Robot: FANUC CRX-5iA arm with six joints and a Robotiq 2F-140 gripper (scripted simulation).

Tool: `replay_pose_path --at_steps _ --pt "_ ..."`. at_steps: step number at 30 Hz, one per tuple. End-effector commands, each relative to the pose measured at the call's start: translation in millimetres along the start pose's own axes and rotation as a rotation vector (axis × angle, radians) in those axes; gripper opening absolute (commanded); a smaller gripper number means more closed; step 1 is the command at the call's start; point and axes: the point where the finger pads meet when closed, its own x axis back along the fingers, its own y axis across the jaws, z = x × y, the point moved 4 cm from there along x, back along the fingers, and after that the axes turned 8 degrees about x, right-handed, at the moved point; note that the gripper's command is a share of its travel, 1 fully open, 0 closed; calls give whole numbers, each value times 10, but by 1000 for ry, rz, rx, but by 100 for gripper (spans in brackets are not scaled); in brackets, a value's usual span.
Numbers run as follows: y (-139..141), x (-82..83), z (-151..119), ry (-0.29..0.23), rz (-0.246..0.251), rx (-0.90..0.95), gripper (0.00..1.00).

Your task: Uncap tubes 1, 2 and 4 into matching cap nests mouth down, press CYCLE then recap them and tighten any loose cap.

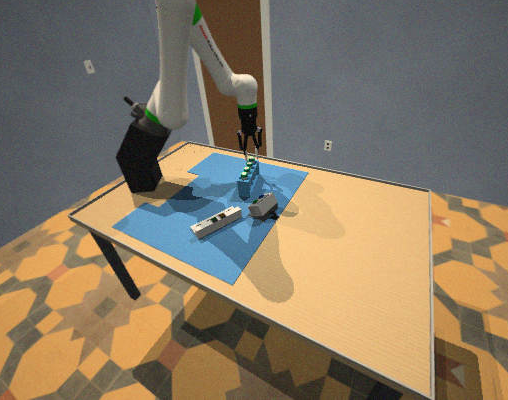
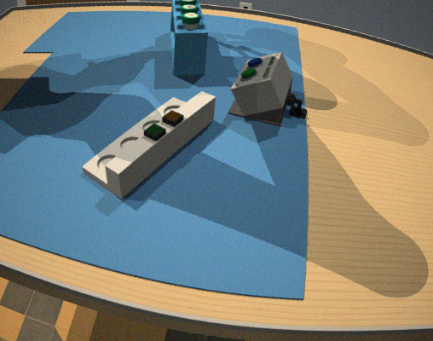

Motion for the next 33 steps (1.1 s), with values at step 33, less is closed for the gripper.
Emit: replay_pose_path --at_steps 33 --pt "-4 -1 6 -1 -2 -1047 35"
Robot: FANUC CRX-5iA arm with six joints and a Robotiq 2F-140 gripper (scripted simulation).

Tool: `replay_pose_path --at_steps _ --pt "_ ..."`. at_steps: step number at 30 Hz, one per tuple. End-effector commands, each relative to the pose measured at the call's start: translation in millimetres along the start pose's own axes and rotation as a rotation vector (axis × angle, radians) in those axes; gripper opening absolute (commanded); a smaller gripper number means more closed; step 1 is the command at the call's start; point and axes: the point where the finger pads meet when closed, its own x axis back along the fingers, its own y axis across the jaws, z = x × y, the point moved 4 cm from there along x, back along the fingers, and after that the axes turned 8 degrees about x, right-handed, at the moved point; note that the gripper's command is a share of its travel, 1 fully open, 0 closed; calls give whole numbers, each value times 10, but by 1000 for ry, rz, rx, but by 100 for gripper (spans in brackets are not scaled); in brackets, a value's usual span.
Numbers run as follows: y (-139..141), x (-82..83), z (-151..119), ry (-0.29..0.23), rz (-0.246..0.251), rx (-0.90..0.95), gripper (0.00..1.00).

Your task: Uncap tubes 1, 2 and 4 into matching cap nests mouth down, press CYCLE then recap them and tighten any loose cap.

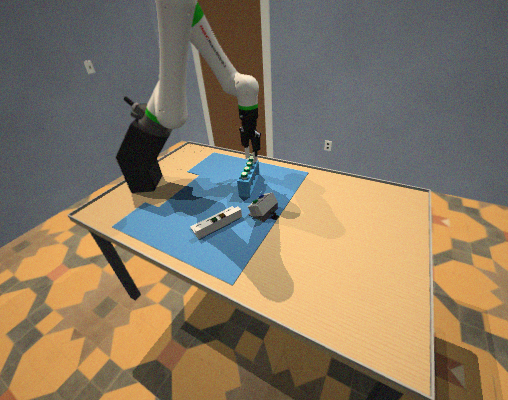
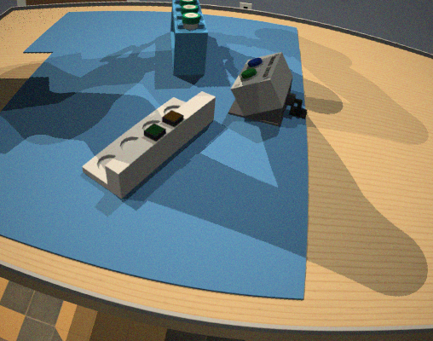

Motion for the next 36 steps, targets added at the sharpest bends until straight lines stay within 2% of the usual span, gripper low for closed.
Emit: replay_pose_path --at_steps 1,15,23,25,36 --pt "6 3 -12 22 35 3 0" --pt "6 3 -12 22 35 3 0" --pt "6 4 -12 28 30 403 0" --pt "6 4 -12 28 30 403 0" --pt "6 5 -12 37 22 953 0"
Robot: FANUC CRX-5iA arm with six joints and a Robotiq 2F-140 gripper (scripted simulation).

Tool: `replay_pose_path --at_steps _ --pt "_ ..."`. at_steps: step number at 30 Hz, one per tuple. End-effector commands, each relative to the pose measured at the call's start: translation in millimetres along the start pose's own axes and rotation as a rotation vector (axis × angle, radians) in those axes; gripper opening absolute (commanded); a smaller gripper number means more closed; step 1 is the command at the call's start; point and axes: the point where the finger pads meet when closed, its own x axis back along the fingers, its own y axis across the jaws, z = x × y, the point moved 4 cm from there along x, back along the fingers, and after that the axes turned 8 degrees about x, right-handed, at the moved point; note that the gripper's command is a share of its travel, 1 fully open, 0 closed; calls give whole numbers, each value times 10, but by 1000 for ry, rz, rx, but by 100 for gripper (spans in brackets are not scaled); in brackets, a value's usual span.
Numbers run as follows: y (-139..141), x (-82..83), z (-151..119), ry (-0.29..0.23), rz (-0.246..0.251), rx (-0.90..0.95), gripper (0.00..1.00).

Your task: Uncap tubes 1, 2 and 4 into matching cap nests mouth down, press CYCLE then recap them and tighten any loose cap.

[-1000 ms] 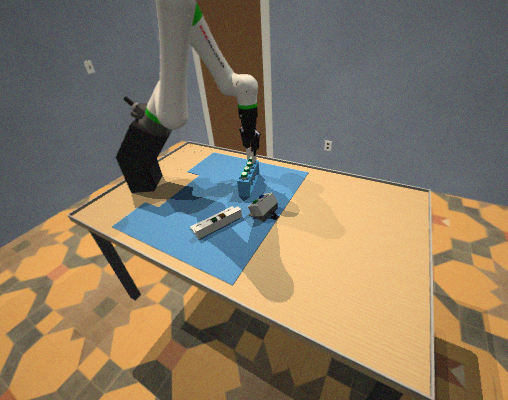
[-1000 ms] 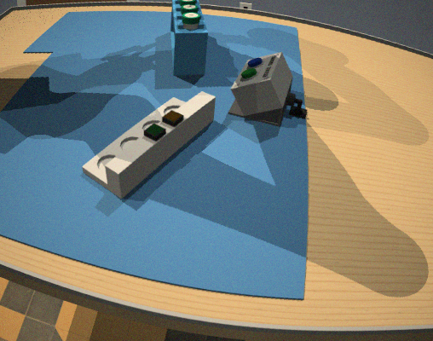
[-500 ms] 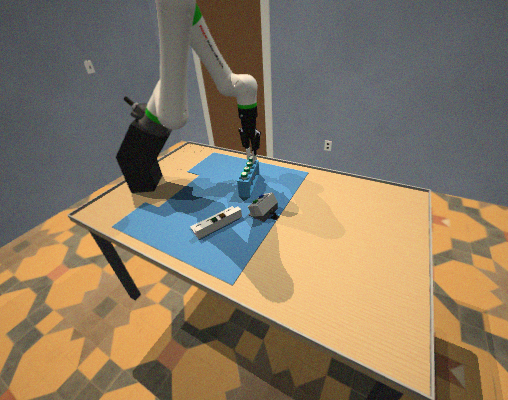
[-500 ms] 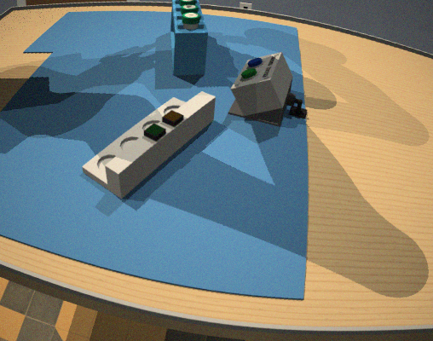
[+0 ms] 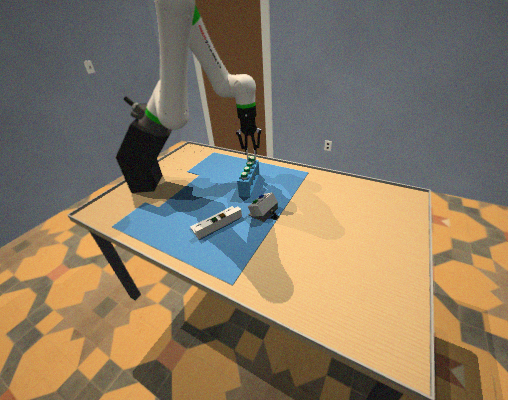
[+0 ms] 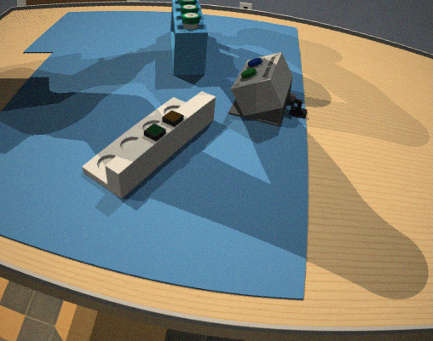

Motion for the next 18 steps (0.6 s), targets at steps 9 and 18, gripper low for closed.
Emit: replay_pose_path --at_steps 9,18 --pt "-16 3 25 -36 -15 313 0" --pt "-16 3 25 -36 -15 313 35"
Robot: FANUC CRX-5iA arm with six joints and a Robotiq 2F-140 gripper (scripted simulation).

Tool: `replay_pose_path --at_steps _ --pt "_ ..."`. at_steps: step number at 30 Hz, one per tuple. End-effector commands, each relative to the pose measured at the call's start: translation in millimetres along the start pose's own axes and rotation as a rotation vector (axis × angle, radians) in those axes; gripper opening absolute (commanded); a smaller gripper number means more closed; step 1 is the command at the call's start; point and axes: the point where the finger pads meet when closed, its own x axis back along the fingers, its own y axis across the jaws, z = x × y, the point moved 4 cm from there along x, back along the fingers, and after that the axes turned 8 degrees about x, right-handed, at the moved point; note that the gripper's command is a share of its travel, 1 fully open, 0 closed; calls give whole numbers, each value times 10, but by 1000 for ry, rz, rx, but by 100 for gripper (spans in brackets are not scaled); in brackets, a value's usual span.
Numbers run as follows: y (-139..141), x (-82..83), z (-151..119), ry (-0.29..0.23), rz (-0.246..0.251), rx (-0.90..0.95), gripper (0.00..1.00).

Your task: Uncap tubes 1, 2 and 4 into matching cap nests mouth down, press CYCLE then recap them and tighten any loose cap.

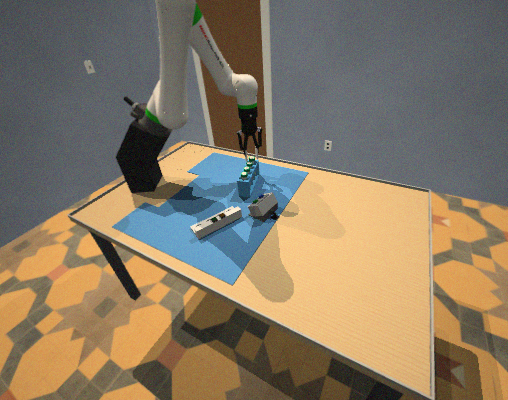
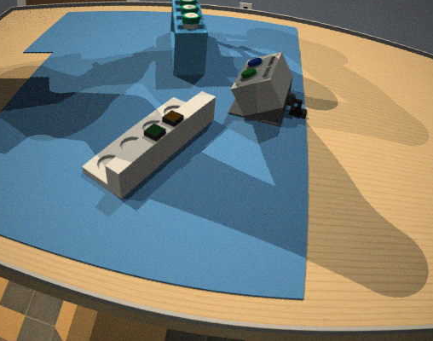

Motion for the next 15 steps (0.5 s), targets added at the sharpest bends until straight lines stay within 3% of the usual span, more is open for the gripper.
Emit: replay_pose_path --at_steps 1,5,8,15 --pt "-1 1 2 0 0 0 35" --pt "-1 1 2 0 0 -83 35" --pt "-1 1 2 0 0 -333 35" --pt "-1 1 2 0 0 -667 35"
